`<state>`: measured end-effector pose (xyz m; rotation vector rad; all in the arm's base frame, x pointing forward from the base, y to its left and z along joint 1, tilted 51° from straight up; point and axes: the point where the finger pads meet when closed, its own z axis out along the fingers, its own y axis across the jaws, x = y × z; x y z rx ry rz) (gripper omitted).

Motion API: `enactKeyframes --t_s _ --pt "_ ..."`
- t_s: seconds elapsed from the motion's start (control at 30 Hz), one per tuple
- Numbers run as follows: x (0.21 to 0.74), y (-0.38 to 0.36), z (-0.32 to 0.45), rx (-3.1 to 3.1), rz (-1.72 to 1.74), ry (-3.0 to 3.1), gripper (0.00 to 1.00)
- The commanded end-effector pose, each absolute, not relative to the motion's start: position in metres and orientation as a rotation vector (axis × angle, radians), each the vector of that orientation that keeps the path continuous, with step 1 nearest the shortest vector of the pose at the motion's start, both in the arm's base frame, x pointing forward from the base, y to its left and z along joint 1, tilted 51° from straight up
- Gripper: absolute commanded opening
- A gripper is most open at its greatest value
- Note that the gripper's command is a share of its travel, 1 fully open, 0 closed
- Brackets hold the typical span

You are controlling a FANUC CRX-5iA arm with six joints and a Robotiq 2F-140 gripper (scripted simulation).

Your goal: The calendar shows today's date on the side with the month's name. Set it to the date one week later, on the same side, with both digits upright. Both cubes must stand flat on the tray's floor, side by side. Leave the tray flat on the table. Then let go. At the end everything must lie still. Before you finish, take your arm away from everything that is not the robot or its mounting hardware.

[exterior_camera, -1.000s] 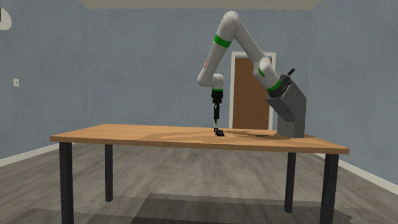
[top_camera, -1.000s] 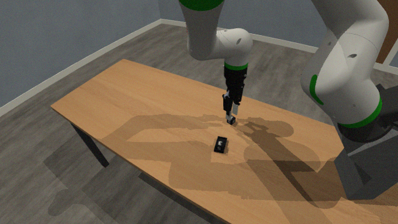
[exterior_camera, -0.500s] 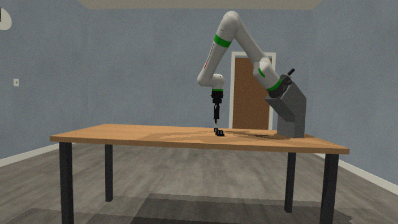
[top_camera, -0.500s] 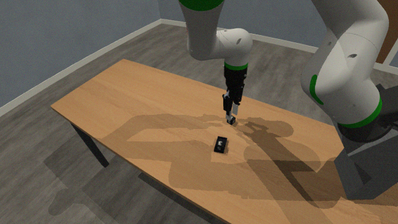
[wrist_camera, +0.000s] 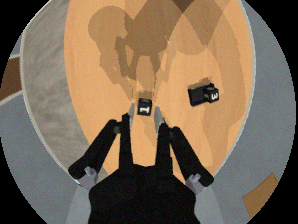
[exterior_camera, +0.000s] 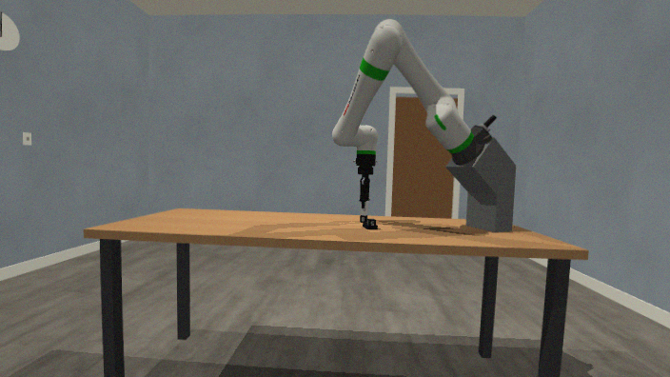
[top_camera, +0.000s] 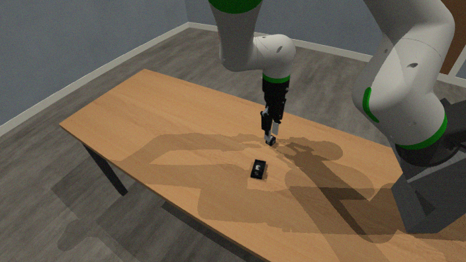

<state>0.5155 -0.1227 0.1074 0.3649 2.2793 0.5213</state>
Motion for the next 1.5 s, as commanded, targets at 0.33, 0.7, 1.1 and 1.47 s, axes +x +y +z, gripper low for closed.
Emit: enactKeyframes --t_s 0.33,0.7,1.1,1.47 --pt "0.528 -0.119 0.097 0.365 0.521 2.279 0.29" --pt "0.535 -0.116 0.091 0.365 0.521 2.279 0.29" --pt "0.535 -0.116 0.091 0.365 0.521 2.279 0.29" --pt "0.535 -0.116 0.091 0.365 0.521 2.279 0.29"
